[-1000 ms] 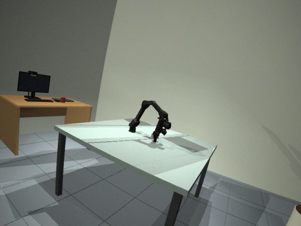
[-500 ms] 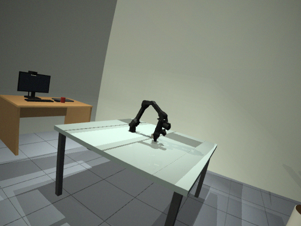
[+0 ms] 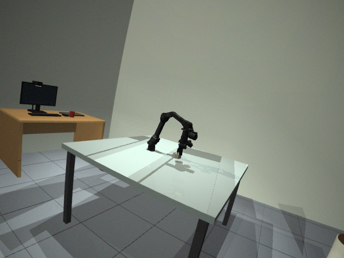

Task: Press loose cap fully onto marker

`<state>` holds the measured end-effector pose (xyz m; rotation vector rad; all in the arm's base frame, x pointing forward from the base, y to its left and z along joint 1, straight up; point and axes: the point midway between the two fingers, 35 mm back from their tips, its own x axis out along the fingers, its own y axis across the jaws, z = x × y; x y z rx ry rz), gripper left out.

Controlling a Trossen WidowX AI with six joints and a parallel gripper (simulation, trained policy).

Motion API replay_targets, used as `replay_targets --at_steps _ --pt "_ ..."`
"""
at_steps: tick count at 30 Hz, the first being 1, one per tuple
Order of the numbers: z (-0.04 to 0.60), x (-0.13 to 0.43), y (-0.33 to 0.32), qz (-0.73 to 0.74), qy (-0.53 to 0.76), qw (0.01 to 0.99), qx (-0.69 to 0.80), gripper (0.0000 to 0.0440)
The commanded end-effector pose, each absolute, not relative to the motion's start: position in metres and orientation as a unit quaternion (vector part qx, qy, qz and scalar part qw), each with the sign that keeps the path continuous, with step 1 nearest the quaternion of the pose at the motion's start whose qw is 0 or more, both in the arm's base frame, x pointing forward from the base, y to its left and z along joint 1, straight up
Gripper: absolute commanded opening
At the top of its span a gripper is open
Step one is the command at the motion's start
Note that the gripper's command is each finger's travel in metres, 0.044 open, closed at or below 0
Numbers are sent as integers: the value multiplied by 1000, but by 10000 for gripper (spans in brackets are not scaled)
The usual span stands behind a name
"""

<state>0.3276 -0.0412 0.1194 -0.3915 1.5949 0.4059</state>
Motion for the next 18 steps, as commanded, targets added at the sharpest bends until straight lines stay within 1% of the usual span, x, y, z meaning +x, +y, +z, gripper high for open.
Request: replay_targets --at_steps 1,18 --pt "133 325 -27 189 700 663 -186 59" --pt "163 286 35 235 704 638 -206 32"
